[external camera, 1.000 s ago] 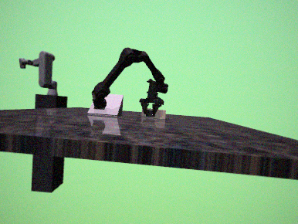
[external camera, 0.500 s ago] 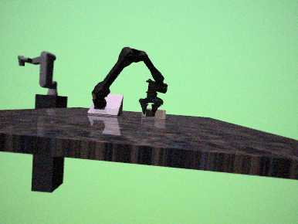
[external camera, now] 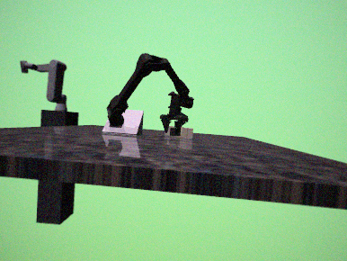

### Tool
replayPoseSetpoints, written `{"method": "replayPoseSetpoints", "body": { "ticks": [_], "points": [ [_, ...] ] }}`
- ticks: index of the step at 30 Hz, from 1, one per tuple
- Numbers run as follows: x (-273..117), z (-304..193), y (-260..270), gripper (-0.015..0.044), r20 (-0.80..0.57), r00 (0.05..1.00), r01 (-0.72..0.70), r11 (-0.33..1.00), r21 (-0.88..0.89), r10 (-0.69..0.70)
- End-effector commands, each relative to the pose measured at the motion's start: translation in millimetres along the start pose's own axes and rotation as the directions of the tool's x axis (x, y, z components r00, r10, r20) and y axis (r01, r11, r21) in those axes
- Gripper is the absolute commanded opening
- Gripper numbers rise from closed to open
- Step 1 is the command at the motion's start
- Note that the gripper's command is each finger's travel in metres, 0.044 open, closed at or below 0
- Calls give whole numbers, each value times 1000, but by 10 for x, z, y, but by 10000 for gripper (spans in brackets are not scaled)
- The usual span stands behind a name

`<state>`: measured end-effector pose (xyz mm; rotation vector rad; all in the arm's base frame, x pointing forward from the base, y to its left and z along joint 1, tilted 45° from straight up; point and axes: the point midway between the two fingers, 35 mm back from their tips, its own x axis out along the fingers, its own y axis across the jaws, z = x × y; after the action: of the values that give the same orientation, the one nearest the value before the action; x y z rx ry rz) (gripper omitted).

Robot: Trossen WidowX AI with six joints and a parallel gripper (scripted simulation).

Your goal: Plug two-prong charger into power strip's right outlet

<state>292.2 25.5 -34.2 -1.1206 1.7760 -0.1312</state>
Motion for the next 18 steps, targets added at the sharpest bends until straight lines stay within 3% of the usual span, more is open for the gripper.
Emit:
{"method": "replayPoseSetpoints", "body": {
  "ticks": [1, 18],
  "points": [
    [-23, -36, -25, 440, 11, 1000, 3, 1000, 4, -3],
    [1, -222, -19, 440, 10, 1000, 3, 1000, 3, -3]
  ]
}}
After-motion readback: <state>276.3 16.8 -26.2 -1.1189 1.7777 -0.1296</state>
